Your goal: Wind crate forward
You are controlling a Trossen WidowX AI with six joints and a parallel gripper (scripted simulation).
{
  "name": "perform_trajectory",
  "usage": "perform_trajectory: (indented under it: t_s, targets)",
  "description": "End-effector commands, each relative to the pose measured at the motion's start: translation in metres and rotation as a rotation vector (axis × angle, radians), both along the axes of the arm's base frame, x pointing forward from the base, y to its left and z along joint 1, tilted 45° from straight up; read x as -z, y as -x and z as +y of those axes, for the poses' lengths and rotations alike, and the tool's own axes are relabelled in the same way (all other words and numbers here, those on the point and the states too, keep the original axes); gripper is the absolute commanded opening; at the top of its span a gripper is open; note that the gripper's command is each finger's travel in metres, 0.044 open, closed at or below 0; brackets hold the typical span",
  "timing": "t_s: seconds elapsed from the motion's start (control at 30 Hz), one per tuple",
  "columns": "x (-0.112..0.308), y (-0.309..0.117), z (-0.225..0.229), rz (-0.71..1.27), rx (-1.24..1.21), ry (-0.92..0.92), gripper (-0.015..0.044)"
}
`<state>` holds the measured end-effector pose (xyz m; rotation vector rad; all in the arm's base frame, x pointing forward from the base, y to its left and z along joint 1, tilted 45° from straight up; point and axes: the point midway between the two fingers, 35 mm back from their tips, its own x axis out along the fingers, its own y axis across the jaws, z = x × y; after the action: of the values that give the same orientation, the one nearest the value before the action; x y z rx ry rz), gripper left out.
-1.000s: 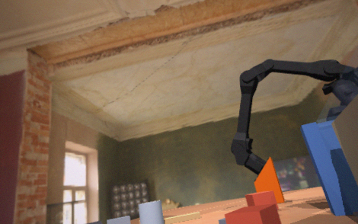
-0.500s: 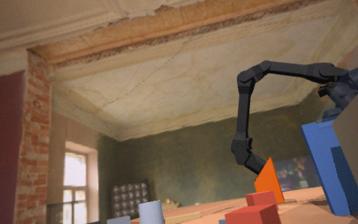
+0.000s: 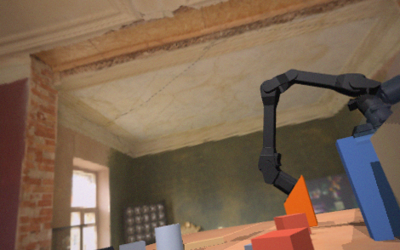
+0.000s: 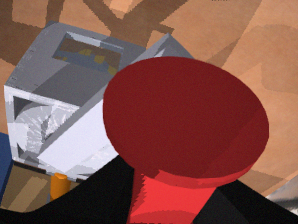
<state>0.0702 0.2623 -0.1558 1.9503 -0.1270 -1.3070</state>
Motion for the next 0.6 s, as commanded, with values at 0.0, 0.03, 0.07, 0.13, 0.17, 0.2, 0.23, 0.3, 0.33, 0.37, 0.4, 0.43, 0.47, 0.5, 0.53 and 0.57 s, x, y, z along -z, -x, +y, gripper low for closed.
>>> perform_trajectory:
  t_s: [0.0,0.03,0.07,0.13,0.17,0.2,0.23,0.3,0.33,0.37,0.4,0.43,0.47,0.5,0.53,0.57]
  targets:
    - [-0.006,0.007,-0.014,0.016,0.005,0.031,0.0]
    - [-0.007,0.007,-0.015,0.016,0.005,0.031,0.0]
    - [-0.008,0.007,-0.016,0.016,0.005,0.031,0.0]
    - [-0.01,0.007,-0.018,0.016,0.005,0.031,0.0]
    - [-0.01,0.007,-0.019,0.016,0.005,0.031,0.0]
    - [-0.011,0.008,-0.02,0.016,0.005,0.031,0.0]
    - [-0.012,0.008,-0.021,0.016,0.005,0.031,0.0]
    - [-0.014,0.008,-0.022,0.016,0.005,0.032,0.0]
    - [-0.015,0.008,-0.024,0.016,0.005,0.032,0.0]
    - [-0.015,0.008,-0.024,0.016,0.005,0.032,0.0]
    - [-0.016,0.008,-0.026,0.016,0.005,0.032,0.0]
    - [-0.017,0.008,-0.026,0.016,0.005,0.032,0.0]
    - [-0.018,0.008,-0.027,0.016,0.005,0.032,0.0]
    - [-0.019,0.008,-0.028,0.016,0.005,0.032,0.0]
    - [-0.02,0.008,-0.029,0.016,0.005,0.033,0.0]
    - [-0.02,0.008,-0.03,0.016,0.005,0.033,0.0]
